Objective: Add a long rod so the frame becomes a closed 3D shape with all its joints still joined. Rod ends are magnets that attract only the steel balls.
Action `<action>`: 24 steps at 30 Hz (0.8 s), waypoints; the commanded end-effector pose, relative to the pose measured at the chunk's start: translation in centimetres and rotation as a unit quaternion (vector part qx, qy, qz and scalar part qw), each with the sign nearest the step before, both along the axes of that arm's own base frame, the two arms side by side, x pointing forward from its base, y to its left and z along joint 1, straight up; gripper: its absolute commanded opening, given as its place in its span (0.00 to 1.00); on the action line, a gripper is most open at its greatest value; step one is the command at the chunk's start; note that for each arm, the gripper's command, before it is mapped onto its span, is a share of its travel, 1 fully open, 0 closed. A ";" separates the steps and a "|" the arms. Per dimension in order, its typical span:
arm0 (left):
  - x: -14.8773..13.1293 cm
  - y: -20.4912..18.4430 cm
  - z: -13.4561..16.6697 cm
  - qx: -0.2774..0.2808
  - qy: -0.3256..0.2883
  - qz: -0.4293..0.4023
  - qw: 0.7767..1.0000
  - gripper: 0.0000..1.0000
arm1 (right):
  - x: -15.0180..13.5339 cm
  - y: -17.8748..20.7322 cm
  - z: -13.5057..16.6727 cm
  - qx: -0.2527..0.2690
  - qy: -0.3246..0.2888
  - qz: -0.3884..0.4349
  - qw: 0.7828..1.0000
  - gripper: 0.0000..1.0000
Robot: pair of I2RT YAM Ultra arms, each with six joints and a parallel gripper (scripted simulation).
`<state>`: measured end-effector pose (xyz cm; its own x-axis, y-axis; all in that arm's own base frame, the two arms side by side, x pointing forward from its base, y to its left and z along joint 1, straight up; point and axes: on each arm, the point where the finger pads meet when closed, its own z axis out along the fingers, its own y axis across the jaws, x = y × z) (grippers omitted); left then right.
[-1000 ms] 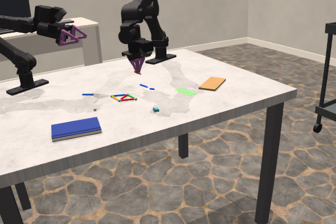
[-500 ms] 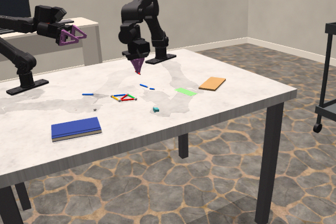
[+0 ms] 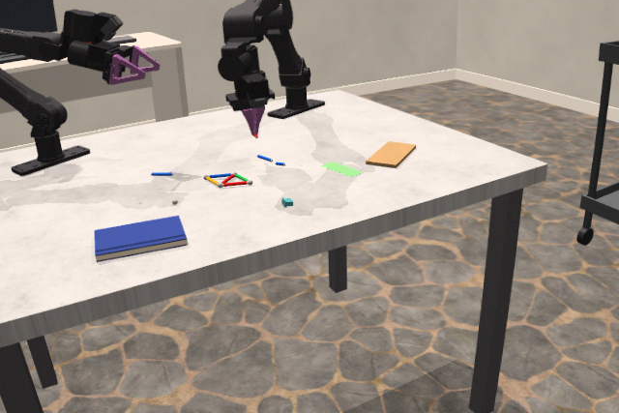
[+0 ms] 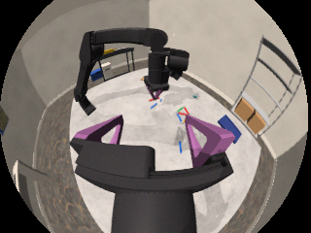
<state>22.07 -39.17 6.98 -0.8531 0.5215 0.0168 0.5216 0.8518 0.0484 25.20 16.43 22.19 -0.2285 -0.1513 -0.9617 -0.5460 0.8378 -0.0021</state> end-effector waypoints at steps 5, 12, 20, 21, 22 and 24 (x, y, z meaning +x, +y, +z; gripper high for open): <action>0.0 -1.1 2.1 -0.025 -0.017 -0.065 0.997 0.00 | -0.2 -0.3 0.3 0.002 -0.002 -0.003 1.000 1.00; 0.0 -1.2 2.2 -0.026 -0.018 -0.106 0.994 0.00 | -0.2 -0.3 0.3 0.002 -0.002 -0.003 1.000 1.00; 0.0 -1.5 2.2 -0.029 -0.019 -0.156 0.987 0.00 | -0.2 -0.3 0.3 0.002 -0.002 -0.003 1.000 1.00; 0.4 -1.3 2.2 -0.028 -0.021 -0.162 0.986 0.00 | -0.2 -0.3 0.3 0.002 -0.002 -0.003 1.000 1.00; 0.3 -1.3 2.2 -0.028 -0.020 -0.162 0.986 0.00 | -0.2 -0.3 0.3 0.002 -0.002 -0.003 1.000 1.00; 0.4 -1.3 2.3 -0.028 -0.021 -0.180 0.983 0.00 | -0.2 -0.3 0.3 0.002 -0.002 -0.003 1.000 1.00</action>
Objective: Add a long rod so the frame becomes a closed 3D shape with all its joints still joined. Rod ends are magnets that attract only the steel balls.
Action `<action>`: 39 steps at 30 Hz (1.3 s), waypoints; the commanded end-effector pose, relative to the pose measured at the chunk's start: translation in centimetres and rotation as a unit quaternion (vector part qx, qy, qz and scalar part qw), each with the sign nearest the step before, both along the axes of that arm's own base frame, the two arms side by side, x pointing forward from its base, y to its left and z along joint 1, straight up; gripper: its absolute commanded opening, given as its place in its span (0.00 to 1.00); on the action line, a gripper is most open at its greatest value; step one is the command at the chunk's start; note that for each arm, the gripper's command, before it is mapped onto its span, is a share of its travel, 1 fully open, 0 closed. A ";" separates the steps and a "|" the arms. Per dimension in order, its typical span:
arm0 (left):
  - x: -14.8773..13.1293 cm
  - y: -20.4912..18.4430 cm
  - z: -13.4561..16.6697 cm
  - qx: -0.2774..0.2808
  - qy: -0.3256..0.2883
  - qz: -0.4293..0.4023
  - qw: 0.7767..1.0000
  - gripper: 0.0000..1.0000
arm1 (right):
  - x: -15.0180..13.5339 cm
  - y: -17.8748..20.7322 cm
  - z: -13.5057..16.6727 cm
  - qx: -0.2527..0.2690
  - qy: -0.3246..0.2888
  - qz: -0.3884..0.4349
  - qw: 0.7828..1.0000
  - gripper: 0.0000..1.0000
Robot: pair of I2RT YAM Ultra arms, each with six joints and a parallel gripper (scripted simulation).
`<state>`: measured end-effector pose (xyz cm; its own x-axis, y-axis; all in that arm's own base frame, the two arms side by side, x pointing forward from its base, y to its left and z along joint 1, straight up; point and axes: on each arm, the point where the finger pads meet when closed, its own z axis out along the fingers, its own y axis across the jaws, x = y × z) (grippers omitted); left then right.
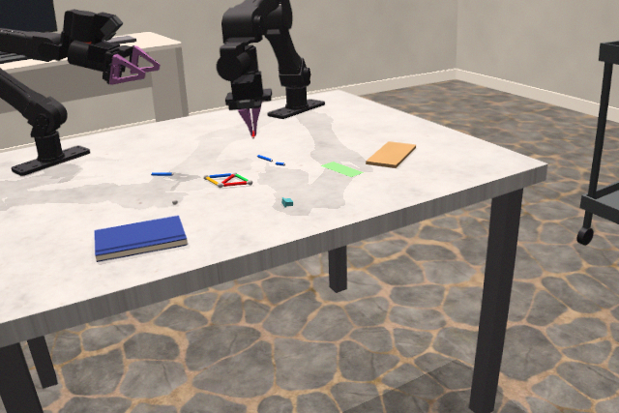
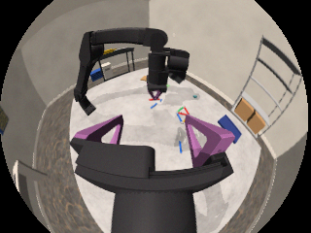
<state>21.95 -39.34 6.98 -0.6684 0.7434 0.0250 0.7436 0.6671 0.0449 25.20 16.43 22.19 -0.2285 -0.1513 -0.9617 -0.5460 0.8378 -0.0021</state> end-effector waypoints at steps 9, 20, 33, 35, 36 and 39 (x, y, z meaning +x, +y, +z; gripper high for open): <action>0.2 -1.4 2.3 -0.034 -0.020 -0.084 0.996 0.00 | -0.2 -0.3 0.3 0.002 -0.002 -0.003 1.000 1.00; 0.5 -1.2 2.4 -0.032 -0.021 -0.135 0.990 0.00 | -0.2 -0.3 0.3 0.002 -0.002 -0.003 1.000 1.00; 0.4 -1.1 2.5 -0.030 -0.020 -0.198 0.980 0.00 | -0.2 -0.3 0.3 0.002 -0.002 -0.003 1.000 1.00; 0.4 -1.1 2.5 -0.030 -0.021 -0.200 0.979 0.00 | -0.2 -0.3 0.3 0.002 -0.002 -0.003 1.000 1.00; 0.4 -1.1 2.5 -0.030 -0.021 -0.200 0.979 0.00 | -0.2 -0.3 0.3 0.002 -0.002 -0.003 1.000 1.00; 0.4 -1.1 2.5 -0.030 -0.020 -0.200 0.979 0.00 | -0.2 -0.3 0.3 0.002 -0.002 -0.003 1.000 1.00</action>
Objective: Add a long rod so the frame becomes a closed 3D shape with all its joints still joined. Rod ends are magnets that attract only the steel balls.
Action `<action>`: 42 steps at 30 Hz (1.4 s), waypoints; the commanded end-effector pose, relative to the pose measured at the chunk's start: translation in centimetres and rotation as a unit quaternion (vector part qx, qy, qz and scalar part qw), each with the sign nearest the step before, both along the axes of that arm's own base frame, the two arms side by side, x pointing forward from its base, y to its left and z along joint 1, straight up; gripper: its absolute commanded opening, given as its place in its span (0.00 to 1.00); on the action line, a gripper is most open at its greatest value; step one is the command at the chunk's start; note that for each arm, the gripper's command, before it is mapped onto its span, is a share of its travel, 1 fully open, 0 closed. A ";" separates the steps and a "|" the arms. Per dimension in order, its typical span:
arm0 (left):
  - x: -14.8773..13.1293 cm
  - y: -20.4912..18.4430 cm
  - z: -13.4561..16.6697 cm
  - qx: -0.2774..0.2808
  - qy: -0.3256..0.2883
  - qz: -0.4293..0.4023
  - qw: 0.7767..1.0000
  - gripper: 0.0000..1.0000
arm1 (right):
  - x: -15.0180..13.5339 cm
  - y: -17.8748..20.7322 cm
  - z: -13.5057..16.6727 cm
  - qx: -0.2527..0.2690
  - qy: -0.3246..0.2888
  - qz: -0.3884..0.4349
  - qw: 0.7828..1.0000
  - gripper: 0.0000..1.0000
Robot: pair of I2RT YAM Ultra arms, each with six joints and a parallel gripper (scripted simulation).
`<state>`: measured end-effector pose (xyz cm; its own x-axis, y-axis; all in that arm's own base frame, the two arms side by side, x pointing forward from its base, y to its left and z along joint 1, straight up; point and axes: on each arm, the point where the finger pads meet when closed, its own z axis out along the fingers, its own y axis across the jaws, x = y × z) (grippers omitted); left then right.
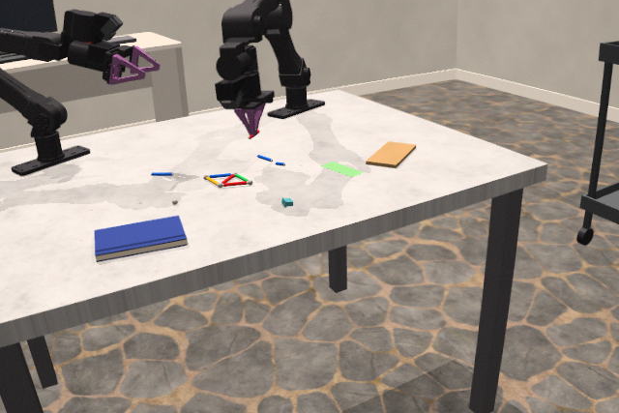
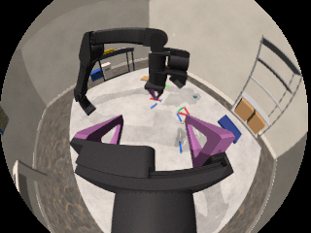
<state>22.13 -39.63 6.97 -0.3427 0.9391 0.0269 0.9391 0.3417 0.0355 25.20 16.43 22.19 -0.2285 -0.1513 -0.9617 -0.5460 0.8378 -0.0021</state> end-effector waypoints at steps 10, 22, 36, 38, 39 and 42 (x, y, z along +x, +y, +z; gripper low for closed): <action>0.2 -0.8 2.5 -0.032 -0.019 -0.010 0.999 0.00 | -0.2 -0.3 0.3 0.002 -0.002 -0.003 1.000 1.00; 0.7 -2.3 2.5 -0.081 -0.035 -0.039 0.995 0.00 | -0.2 -0.3 0.3 0.002 -0.002 -0.003 1.000 1.00; 1.0 -3.9 4.1 -0.244 -0.101 -0.157 0.952 0.00 | -0.2 -0.3 0.3 0.002 -0.002 -0.003 1.000 1.00; 0.8 -3.9 4.5 -0.277 -0.115 -0.183 0.936 0.00 | -0.2 -0.3 0.3 0.002 -0.002 -0.003 1.000 1.00; 0.8 -4.0 5.0 -0.291 -0.121 -0.195 0.929 0.00 | -0.2 -0.3 0.3 0.002 -0.002 -0.003 1.000 1.00; 0.6 -3.5 4.9 -0.309 -0.128 -0.210 0.919 0.00 | -0.2 -0.3 0.3 0.002 -0.002 -0.003 1.000 1.00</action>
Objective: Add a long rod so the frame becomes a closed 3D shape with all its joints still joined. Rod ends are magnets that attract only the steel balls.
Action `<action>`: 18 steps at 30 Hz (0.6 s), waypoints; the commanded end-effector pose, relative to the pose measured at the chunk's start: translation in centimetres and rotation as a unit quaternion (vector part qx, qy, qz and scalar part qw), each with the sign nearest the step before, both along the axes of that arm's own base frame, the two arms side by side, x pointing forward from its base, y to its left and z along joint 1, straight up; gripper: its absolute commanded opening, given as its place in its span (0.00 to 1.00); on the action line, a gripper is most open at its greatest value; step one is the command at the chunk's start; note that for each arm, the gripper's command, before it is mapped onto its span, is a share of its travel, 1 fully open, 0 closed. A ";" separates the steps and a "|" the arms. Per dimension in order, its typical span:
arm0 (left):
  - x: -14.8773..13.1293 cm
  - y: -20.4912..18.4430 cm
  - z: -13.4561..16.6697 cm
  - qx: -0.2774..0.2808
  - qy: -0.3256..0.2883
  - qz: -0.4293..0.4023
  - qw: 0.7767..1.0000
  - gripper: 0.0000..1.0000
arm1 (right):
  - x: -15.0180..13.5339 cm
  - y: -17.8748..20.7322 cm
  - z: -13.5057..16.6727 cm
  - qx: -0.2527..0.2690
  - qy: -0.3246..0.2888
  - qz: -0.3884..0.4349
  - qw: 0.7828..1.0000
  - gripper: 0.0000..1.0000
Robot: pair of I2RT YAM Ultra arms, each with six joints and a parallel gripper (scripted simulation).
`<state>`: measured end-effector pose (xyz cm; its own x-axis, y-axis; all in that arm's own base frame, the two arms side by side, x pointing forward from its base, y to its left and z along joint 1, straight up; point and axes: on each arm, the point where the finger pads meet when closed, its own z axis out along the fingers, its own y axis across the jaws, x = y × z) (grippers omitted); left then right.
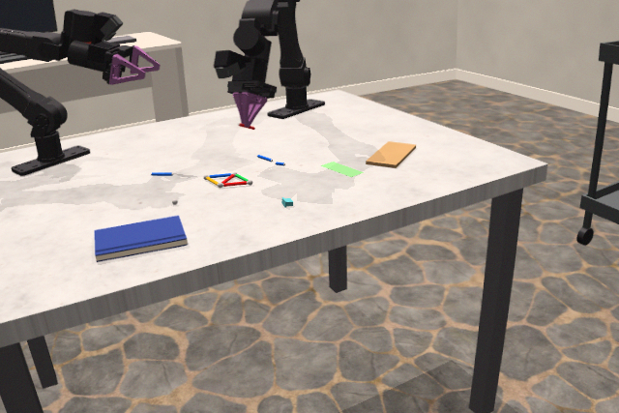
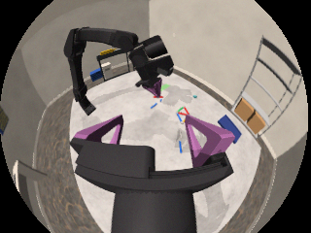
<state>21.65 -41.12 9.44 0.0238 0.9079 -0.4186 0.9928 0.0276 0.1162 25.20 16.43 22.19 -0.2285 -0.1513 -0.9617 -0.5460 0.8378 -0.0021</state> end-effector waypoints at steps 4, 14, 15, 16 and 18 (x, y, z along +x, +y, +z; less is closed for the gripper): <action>0.8 -1.1 1.5 -0.106 -0.039 -0.049 0.992 0.00 | -0.2 -0.3 0.3 0.002 -0.002 -0.003 1.000 1.00; 0.2 1.2 -0.1 -0.132 -0.045 -0.079 0.987 0.00 | -0.2 -0.3 0.3 0.002 -0.002 -0.003 1.000 1.00; 0.2 1.3 -0.2 -0.136 -0.047 -0.082 0.986 0.00 | -0.2 -0.3 0.3 0.002 -0.002 -0.003 1.000 1.00; 0.2 1.3 -0.2 -0.136 -0.047 -0.082 0.986 0.00 | -0.2 -0.3 0.3 0.002 -0.002 -0.003 1.000 1.00; 0.2 1.2 -0.1 -0.150 -0.052 -0.093 0.983 0.00 | -0.2 -0.3 0.3 0.002 -0.002 -0.003 1.000 1.00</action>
